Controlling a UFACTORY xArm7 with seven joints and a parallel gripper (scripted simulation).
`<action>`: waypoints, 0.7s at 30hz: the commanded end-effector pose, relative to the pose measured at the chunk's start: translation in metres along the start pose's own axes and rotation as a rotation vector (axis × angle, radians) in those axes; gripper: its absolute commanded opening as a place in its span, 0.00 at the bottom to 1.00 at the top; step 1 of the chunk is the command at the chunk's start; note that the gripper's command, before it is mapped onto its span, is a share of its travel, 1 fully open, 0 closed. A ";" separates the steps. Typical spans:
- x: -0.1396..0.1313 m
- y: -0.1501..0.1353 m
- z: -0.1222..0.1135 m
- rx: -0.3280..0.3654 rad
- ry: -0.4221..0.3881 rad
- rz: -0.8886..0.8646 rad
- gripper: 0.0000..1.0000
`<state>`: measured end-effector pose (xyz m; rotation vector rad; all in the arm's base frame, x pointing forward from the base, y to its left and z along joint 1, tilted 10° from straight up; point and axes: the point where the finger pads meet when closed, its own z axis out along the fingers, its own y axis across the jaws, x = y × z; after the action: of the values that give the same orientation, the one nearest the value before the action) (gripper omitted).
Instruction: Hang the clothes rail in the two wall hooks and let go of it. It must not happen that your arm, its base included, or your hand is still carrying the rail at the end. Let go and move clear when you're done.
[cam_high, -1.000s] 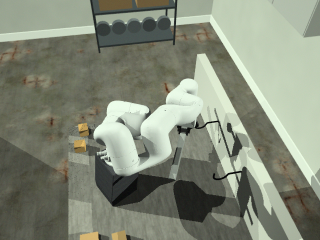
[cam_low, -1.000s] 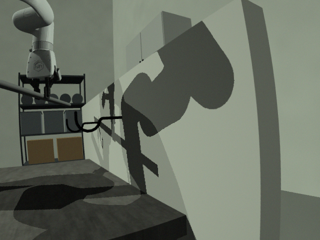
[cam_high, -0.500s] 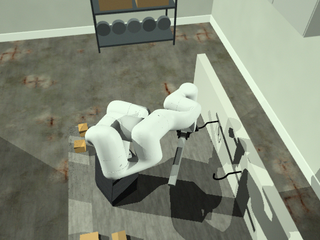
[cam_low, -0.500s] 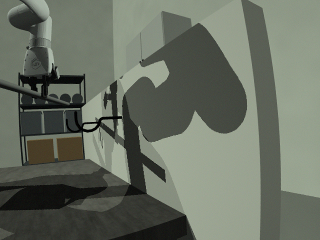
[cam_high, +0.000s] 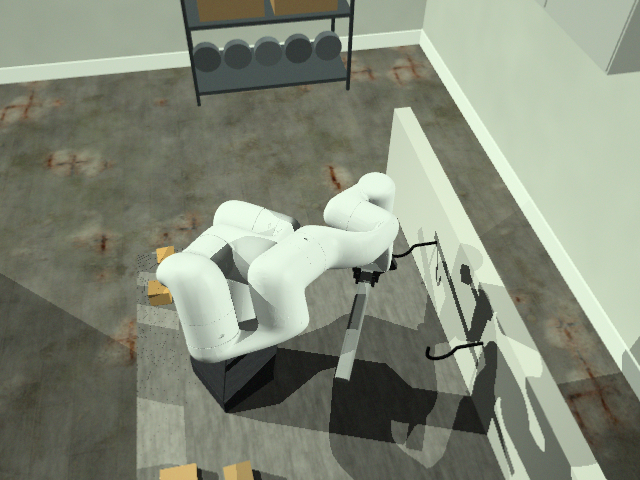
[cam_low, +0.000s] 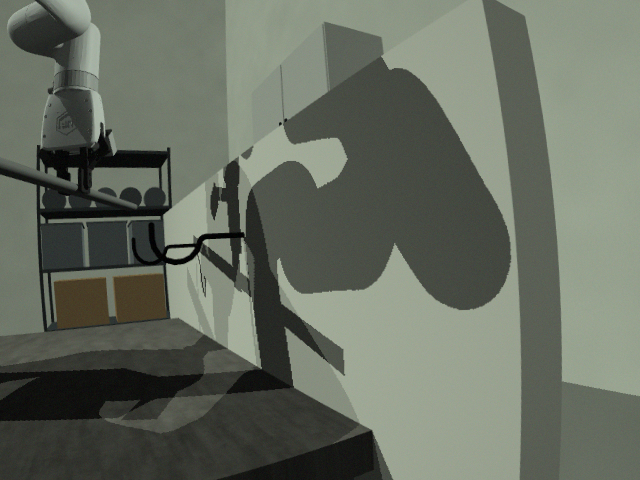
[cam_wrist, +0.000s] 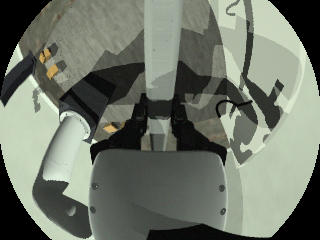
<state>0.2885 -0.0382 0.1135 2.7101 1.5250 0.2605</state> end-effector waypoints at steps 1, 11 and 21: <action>0.000 0.001 -0.001 -0.003 0.001 0.000 0.00; 0.000 0.001 -0.001 -0.003 0.001 -0.001 0.00; 0.000 0.001 -0.001 -0.003 0.001 -0.025 0.00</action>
<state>0.2883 -0.0384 0.1135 2.6956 1.5477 0.2601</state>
